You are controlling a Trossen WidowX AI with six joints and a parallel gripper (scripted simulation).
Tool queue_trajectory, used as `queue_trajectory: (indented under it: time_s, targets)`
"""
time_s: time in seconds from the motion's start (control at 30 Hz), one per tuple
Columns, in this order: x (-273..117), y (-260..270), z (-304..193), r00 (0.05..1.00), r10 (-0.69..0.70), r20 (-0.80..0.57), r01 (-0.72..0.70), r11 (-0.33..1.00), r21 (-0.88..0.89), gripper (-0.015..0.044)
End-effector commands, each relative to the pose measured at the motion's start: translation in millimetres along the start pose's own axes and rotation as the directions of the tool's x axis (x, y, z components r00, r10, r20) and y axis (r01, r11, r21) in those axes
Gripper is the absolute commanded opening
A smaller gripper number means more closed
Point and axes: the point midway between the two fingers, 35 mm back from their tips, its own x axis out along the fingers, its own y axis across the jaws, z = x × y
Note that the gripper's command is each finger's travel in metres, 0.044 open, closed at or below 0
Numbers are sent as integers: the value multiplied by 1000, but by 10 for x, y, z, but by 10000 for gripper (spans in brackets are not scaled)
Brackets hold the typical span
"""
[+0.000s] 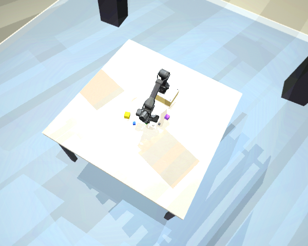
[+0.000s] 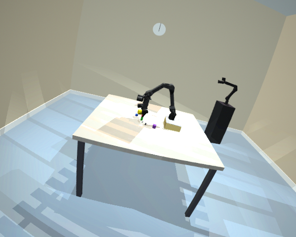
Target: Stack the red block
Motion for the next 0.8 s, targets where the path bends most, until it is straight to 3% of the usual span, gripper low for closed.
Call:
queue_trajectory:
  time_s: [0.0, 0.13, 0.77]
  targets:
    - [6, -1, -3, 1000, -1, -1, 1, 1000, 0, 341]
    - [6, -1, -3, 1000, -1, -1, 1, 1000, 0, 440]
    - [6, -1, -3, 1000, -1, -1, 1, 1000, 0, 440]
